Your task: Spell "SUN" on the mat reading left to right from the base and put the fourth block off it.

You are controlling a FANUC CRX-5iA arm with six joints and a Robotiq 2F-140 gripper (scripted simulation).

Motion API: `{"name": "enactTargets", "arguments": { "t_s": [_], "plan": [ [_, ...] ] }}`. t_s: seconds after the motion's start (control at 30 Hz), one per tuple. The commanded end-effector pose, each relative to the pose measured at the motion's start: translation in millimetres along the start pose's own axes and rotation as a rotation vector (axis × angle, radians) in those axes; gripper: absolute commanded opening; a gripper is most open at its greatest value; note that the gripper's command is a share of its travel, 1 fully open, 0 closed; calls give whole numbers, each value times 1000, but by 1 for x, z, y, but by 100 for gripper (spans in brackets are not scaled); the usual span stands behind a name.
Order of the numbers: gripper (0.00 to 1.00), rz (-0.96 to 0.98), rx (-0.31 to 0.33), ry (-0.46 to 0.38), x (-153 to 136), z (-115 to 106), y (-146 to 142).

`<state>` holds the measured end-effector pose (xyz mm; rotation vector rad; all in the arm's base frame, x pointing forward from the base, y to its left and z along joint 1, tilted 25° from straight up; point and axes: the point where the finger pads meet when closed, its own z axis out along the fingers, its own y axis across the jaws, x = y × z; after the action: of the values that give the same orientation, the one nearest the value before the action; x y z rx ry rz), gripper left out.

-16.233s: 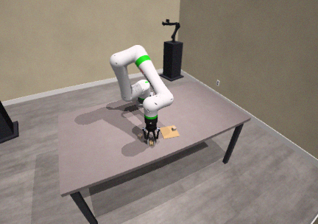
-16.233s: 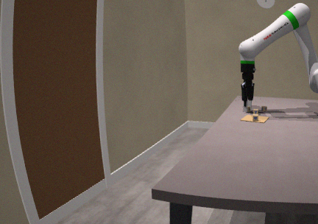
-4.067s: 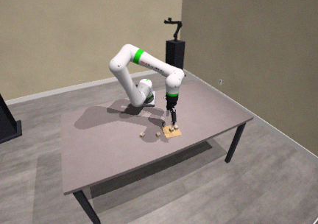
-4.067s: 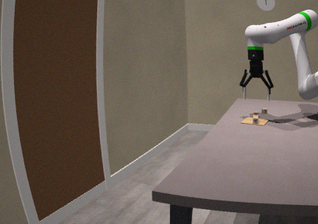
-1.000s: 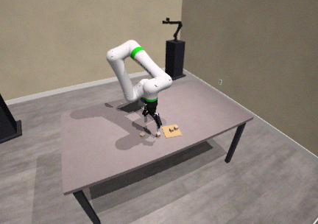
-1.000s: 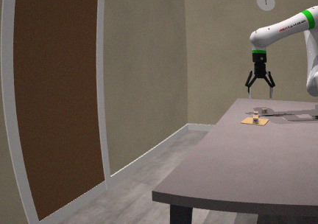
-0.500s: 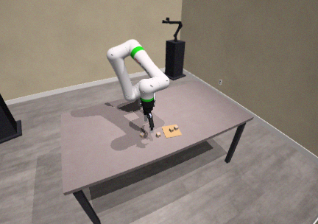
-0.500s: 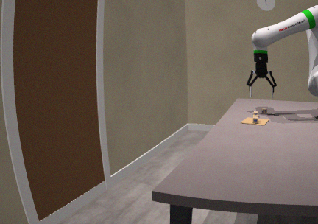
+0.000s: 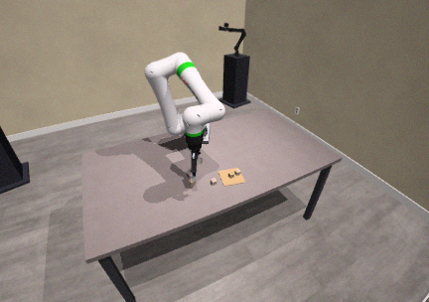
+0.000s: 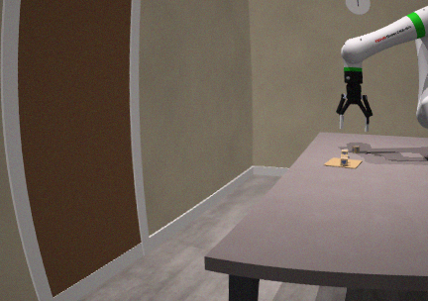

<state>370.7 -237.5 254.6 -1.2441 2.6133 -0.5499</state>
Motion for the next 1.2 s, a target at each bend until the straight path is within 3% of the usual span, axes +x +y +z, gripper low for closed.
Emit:
{"name": "enactTargets", "arguments": {
  "t_s": [0.0, 0.47, 0.7, 0.73, 1.17],
  "plan": [
    [100, 139, 8, 6, 8, -1, -1],
    [100, 493, 19, 3, 29, -4, -4],
    [100, 530, 20, 3, 32, -4, -5],
    [40, 530, 20, 3, 32, -4, -5],
    [40, 530, 20, 3, 32, -4, -5]
  ]
}}
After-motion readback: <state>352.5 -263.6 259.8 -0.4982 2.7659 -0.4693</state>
